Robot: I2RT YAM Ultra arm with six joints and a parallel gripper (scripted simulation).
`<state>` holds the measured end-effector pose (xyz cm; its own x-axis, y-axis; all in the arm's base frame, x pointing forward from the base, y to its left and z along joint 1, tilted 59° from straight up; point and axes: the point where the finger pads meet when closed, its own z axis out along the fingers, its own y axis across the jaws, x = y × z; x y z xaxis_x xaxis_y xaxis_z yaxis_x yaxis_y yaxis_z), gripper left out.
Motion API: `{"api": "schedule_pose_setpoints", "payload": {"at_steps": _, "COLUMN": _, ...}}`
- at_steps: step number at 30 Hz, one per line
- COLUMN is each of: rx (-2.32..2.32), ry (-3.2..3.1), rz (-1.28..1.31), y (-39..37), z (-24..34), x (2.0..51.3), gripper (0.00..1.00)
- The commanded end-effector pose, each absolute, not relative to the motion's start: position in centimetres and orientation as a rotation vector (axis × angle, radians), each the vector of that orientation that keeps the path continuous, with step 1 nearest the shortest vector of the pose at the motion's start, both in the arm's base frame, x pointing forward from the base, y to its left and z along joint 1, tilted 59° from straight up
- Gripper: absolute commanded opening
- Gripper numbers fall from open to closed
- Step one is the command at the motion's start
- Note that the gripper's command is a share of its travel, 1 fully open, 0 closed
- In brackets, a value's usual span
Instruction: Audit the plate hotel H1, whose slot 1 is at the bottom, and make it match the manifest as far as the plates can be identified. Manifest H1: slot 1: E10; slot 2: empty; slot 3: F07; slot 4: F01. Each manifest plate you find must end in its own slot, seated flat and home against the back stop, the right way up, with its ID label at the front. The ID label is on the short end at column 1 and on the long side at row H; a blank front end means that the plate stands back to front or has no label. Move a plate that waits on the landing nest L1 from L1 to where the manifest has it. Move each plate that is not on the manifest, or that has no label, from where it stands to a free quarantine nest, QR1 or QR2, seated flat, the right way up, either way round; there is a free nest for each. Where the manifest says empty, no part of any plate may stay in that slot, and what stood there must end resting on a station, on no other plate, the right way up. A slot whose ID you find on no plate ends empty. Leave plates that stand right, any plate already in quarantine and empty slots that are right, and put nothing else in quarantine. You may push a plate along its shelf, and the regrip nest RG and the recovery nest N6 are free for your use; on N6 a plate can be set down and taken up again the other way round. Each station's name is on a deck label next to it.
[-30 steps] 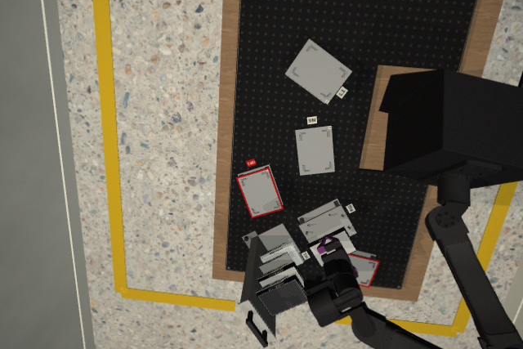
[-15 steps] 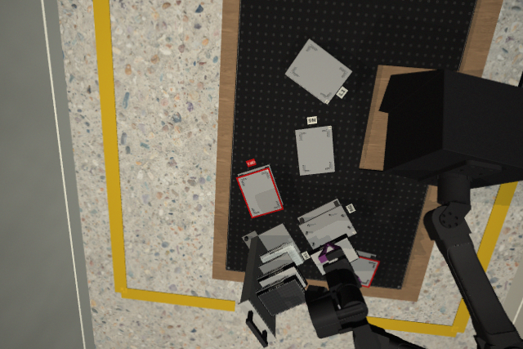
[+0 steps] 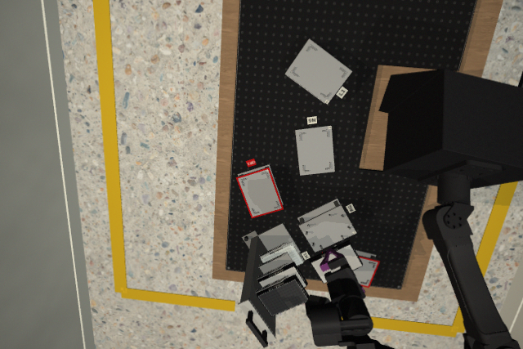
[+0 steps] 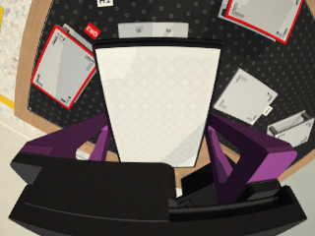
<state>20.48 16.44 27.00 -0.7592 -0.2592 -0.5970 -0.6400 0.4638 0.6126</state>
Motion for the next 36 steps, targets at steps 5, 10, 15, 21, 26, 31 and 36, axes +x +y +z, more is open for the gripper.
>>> {"api": "schedule_pose_setpoints", "payload": {"at_steps": 5, "rx": -0.767, "ry": 2.292, "rz": 1.238, "y": 15.7, "z": 27.6, "x": 19.7, "gripper": 0.86}}
{"api": "schedule_pose_setpoints", "payload": {"at_steps": 10, "rx": -0.887, "ry": 2.213, "rz": 1.185, "y": 15.3, "z": 27.2, "x": 21.2, "gripper": 0.86}}
{"api": "schedule_pose_setpoints", "payload": {"at_steps": 15, "rx": -1.001, "ry": 2.13, "rz": 1.13, "y": 14.9, "z": 26.9, "x": 22.8, "gripper": 0.86}}
{"api": "schedule_pose_setpoints", "payload": {"at_steps": 21, "rx": -1.089, "ry": 2.061, "rz": 1.085, "y": 14.6, "z": 26.6, "x": 24.1, "gripper": 0.86}}
{"api": "schedule_pose_setpoints", "payload": {"at_steps": 26, "rx": -1.193, "ry": 1.971, "rz": 1.027, "y": 14.2, "z": 26.3, "x": 25.7, "gripper": 0.86}}
{"api": "schedule_pose_setpoints", "payload": {"at_steps": 31, "rx": -1.291, "ry": 1.878, "rz": 0.967, "y": 13.8, "z": 25.9, "x": 27.3, "gripper": 0.86}}
{"api": "schedule_pose_setpoints", "payload": {"at_steps": 36, "rx": -1.347, "ry": 1.82, "rz": 0.931, "y": 13.5, "z": 25.7, "x": 28.2, "gripper": 0.86}}
